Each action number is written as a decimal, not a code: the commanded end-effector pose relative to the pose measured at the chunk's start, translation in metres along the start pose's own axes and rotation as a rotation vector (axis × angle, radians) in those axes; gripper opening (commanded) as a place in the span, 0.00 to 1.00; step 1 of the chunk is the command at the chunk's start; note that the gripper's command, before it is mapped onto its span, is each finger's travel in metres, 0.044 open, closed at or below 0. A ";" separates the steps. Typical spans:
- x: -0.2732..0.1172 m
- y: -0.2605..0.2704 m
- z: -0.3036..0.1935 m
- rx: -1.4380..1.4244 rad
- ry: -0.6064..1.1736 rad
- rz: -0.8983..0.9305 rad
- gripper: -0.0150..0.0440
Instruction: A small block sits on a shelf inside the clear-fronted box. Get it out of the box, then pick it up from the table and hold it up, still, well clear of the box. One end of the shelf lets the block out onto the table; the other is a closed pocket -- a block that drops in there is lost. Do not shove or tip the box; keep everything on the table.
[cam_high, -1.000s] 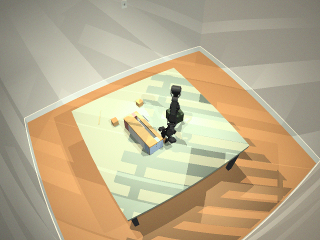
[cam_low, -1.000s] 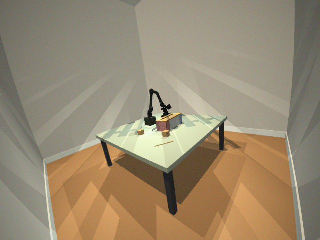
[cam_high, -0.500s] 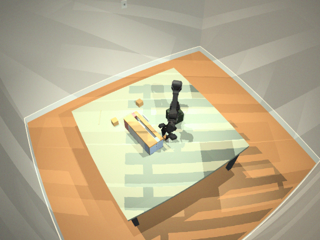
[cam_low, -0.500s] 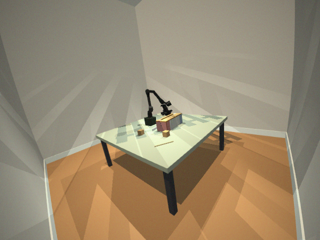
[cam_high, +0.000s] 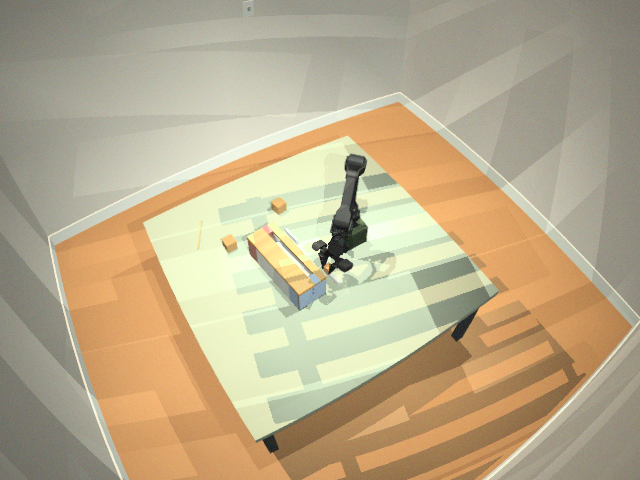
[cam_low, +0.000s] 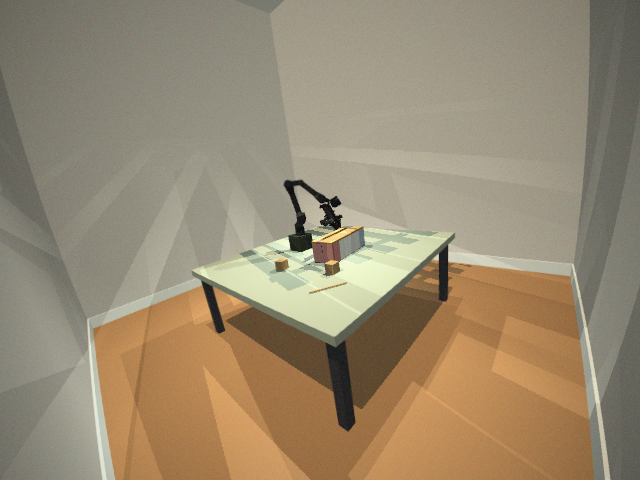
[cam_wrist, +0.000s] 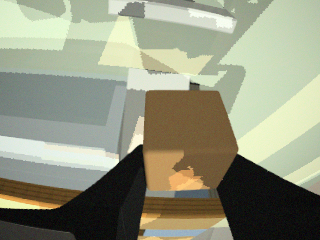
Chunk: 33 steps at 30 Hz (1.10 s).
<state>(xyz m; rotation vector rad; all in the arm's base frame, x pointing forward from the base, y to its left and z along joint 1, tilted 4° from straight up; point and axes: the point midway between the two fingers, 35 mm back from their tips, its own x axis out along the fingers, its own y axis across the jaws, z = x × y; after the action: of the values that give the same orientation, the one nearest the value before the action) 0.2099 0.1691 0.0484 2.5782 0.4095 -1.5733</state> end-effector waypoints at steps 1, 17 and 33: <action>-0.020 0.007 -0.013 -0.070 0.028 -0.037 0.25; -0.063 0.033 -0.028 -0.275 0.094 -0.069 0.25; -0.063 0.033 -0.028 -0.275 0.094 -0.069 0.25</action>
<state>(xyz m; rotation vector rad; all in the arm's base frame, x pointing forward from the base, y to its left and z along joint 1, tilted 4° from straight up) 0.2153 0.1316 0.1133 2.4537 0.6704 -1.3191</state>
